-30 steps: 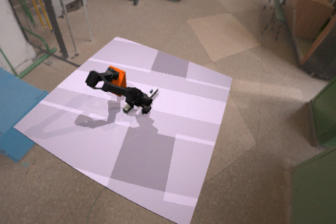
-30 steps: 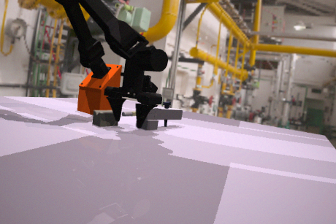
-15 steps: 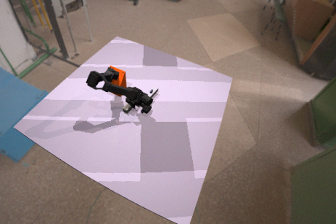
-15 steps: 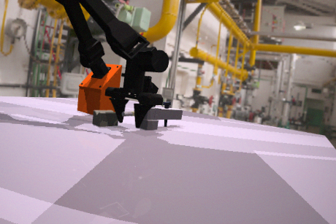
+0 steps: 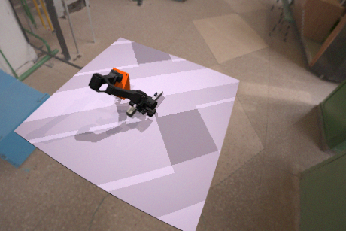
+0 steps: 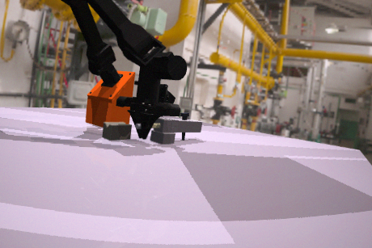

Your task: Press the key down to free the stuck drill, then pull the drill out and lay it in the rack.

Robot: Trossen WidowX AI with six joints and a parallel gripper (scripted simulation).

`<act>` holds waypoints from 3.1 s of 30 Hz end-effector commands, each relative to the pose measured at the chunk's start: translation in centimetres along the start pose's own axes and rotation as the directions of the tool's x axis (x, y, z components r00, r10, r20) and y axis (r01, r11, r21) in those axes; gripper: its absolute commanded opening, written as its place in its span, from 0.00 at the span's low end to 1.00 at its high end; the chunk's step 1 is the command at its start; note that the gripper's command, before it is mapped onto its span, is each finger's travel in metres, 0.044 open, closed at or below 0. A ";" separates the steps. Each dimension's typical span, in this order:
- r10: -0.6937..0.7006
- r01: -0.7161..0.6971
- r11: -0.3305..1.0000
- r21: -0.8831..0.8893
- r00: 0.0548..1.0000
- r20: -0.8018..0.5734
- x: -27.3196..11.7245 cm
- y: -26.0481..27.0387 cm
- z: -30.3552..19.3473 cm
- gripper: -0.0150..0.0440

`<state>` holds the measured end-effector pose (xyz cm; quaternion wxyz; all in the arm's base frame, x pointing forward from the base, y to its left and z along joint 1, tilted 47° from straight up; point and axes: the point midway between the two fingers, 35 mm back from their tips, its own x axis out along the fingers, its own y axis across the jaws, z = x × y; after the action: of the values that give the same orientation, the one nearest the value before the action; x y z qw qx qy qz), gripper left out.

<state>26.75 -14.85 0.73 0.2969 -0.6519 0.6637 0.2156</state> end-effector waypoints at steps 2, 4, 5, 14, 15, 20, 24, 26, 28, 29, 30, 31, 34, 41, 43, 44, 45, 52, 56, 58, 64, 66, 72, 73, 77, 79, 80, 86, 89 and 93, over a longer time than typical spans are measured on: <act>0.000 0.000 1.000 0.000 1.000 0.001 -0.1 0.0 0.0 0.25; 0.001 -0.001 1.000 0.002 1.000 0.005 -0.2 0.0 0.0 0.25; 0.001 -0.001 1.000 0.002 1.000 0.005 -0.2 0.0 0.0 0.25; 0.001 -0.001 1.000 0.002 1.000 0.005 -0.4 0.1 0.0 0.25; 0.001 -0.001 1.000 0.002 1.000 0.005 -0.4 0.1 0.0 0.25; 0.001 -0.001 1.000 0.002 1.000 0.005 -0.5 0.0 0.0 0.25; 0.001 -0.001 1.000 0.002 1.000 0.004 -0.4 0.1 -0.6 0.25; 0.001 -0.001 1.000 0.002 1.000 0.004 -0.4 0.1 -0.9 0.25; 0.001 -0.001 1.000 0.002 1.000 0.004 -0.4 0.1 -1.2 0.25; 0.001 -0.001 1.000 0.002 1.000 0.004 -0.4 0.1 -1.4 0.25; 0.001 -0.001 1.000 0.002 1.000 0.004 -0.4 0.1 -1.5 0.25; 0.001 -0.001 1.000 0.002 1.000 0.004 -0.5 0.1 -1.7 0.25; 0.001 -0.001 1.000 0.002 1.000 0.004 -0.5 0.0 -2.1 0.25; 0.001 -0.001 1.000 0.002 1.000 0.003 -0.6 0.0 -3.3 0.25; 0.001 -0.001 1.000 0.002 1.000 0.003 -0.6 0.0 -3.6 0.25; 0.001 -0.001 1.000 0.002 1.000 0.003 -0.6 0.0 -3.7 0.25; 0.001 -0.001 1.000 0.002 1.000 0.003 -0.6 0.0 -3.8 0.25; 0.001 -0.001 1.000 0.002 1.000 0.002 -0.7 -0.1 -5.1 0.25; 0.001 -0.001 1.000 0.002 1.000 0.002 -0.8 -0.1 -5.6 0.25; 0.001 -0.001 1.000 0.003 1.000 0.002 -0.8 -0.1 -5.9 0.25; 0.000 0.000 1.000 0.003 1.000 0.001 -0.8 -0.1 -6.9 0.25; 0.000 0.000 1.000 0.003 1.000 0.001 -0.9 -0.1 -6.7 0.25; 0.000 0.000 1.000 0.003 1.000 0.002 -1.2 0.1 -6.8 0.25; 0.000 0.000 1.000 0.003 1.000 0.002 -1.3 0.1 -6.8 0.25; 0.000 0.000 1.000 0.003 1.000 0.002 -1.4 0.2 -6.8 0.25; 0.000 0.000 1.000 0.003 1.000 0.002 -1.5 0.2 -6.8 0.25; 0.000 0.000 1.000 0.003 1.000 0.002 -1.6 0.2 -6.8 0.25; 0.001 -0.001 1.000 0.003 1.000 0.002 -1.9 0.3 -6.8 0.25; 0.001 -0.001 1.000 0.003 1.000 0.002 -2.0 0.3 -6.8 0.25; 0.001 -0.001 1.000 0.003 1.000 0.002 -2.2 0.4 -6.7 0.25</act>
<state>25.52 -17.95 6.93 0.2967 -0.6503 0.6647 0.2175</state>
